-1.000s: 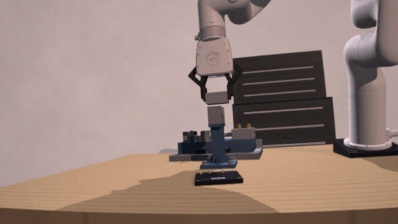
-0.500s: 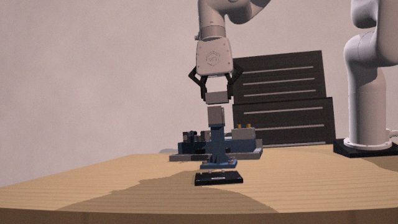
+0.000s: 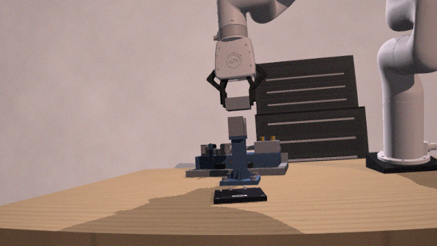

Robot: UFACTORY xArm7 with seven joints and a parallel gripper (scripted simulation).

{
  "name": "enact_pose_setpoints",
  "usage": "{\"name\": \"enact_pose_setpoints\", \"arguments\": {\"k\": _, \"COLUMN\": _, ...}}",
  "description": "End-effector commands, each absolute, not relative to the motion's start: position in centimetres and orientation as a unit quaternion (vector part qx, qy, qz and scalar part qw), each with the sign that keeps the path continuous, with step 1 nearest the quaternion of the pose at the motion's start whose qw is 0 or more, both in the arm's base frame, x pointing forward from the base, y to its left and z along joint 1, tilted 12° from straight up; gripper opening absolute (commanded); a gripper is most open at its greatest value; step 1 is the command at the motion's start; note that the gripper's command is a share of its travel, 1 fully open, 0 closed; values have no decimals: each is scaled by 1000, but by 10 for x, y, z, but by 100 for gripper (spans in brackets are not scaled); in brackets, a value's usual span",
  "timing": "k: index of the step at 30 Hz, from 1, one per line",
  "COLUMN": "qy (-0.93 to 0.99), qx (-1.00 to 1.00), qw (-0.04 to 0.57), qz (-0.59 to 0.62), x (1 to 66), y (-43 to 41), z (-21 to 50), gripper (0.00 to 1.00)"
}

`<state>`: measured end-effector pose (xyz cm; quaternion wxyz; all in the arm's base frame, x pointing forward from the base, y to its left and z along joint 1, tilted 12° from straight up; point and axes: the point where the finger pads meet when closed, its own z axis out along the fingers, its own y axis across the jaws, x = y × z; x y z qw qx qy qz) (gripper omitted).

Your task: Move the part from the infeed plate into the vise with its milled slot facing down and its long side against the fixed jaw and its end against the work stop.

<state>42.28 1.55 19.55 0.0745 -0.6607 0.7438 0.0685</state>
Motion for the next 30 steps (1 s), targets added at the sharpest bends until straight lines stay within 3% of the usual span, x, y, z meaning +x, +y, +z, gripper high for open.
{"name": "enact_pose_setpoints", "arguments": {"k": 1, "qy": 744, "qx": -661, "qw": 76, "qz": 67, "x": 424, "y": 14, "z": 201, "gripper": 0}}
{"name": "enact_pose_setpoints", "arguments": {"k": 30, "qy": 744, "qx": -661, "qw": 76, "qz": 67, "x": 423, "y": 7, "z": 235, "gripper": 0}}
